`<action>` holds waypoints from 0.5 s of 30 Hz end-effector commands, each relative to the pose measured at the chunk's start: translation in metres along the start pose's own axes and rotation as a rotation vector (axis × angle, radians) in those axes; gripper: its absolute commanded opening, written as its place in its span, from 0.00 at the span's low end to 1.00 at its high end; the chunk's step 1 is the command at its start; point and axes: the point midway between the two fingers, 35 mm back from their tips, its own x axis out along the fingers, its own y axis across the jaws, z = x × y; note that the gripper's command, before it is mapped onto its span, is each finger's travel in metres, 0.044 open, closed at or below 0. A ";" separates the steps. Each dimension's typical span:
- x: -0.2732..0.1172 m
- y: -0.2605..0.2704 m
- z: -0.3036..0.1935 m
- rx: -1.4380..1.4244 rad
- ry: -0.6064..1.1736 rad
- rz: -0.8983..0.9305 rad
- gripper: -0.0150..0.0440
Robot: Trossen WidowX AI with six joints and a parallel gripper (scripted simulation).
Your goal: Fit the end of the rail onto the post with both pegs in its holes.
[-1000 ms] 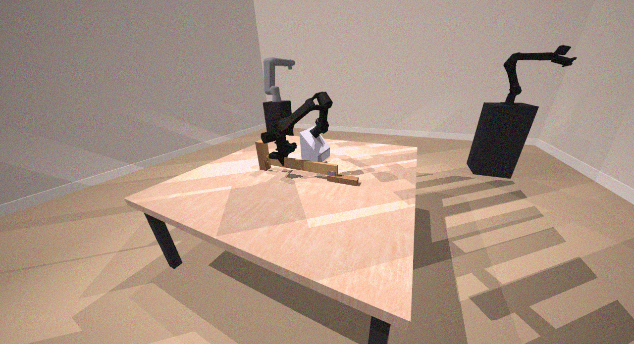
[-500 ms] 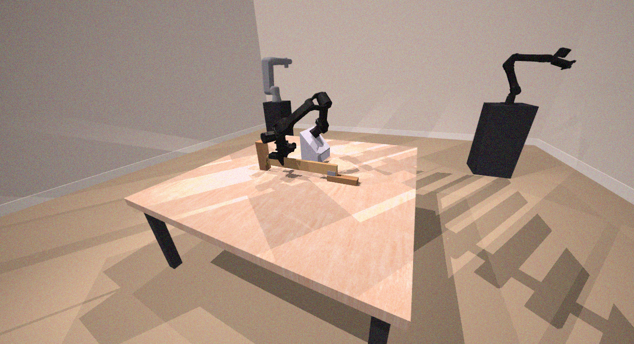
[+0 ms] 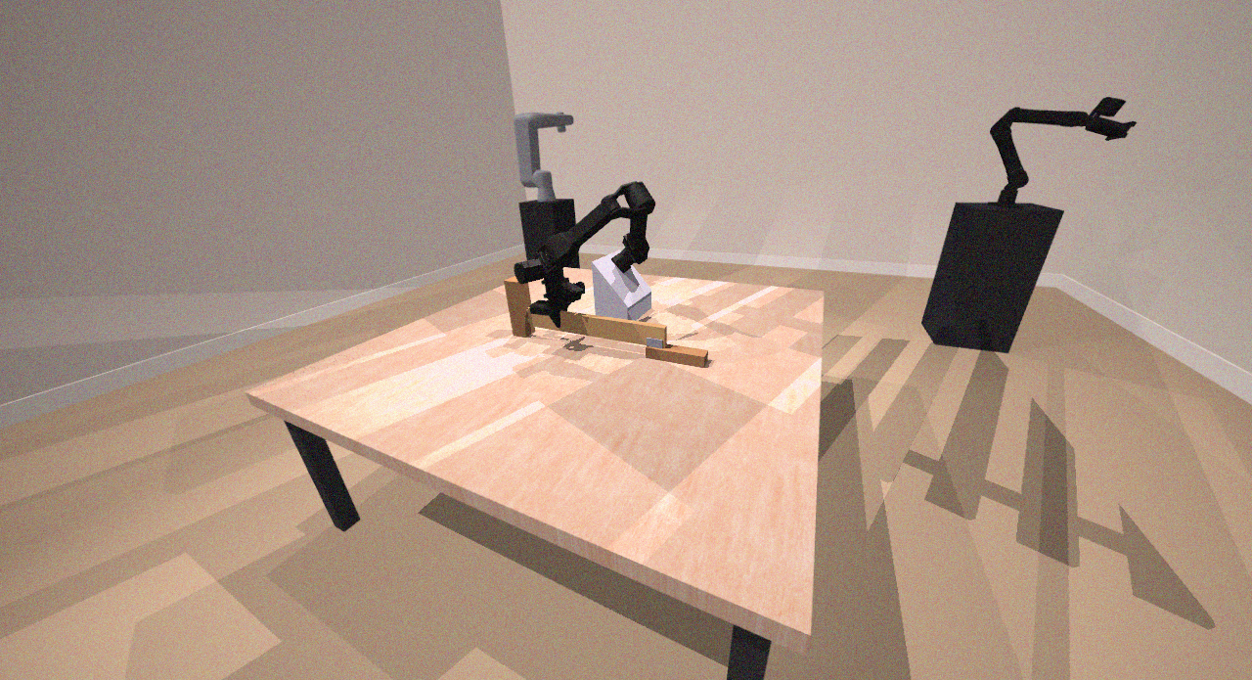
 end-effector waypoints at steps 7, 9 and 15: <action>-0.007 -0.002 -0.005 0.001 0.015 -0.013 0.25; -0.007 -0.002 -0.005 0.001 0.015 -0.013 0.25; -0.007 -0.002 -0.006 0.001 0.015 -0.013 0.25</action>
